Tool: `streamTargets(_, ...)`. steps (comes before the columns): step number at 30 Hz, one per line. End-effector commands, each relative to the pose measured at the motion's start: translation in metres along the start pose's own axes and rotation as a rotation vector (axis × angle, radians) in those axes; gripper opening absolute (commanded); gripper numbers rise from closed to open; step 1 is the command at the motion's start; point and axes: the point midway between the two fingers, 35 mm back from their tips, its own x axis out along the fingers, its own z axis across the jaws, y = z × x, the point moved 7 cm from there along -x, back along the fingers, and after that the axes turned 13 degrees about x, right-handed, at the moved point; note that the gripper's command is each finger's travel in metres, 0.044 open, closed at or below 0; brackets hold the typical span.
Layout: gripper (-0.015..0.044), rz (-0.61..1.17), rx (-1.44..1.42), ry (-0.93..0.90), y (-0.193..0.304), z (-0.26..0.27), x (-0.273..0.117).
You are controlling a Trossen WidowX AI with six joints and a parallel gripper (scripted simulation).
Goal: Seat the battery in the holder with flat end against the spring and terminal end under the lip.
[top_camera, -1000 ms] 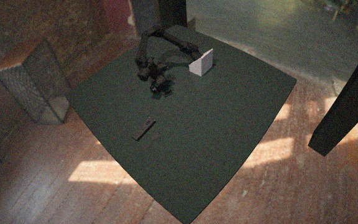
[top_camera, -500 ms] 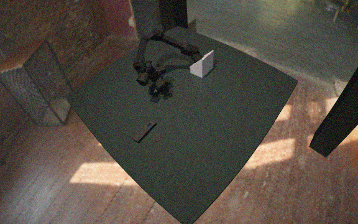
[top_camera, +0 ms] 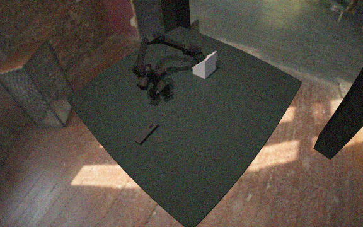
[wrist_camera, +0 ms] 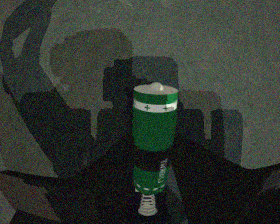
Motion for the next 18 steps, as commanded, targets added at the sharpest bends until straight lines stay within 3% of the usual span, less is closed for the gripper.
streamTargets(1,0.0081,-0.022,0.007,0.000,0.0041,-0.0008,-0.0001)
streamTargets(18,0.0081,-0.081,0.008,-0.016,0.0139,-0.0027,0.0026)
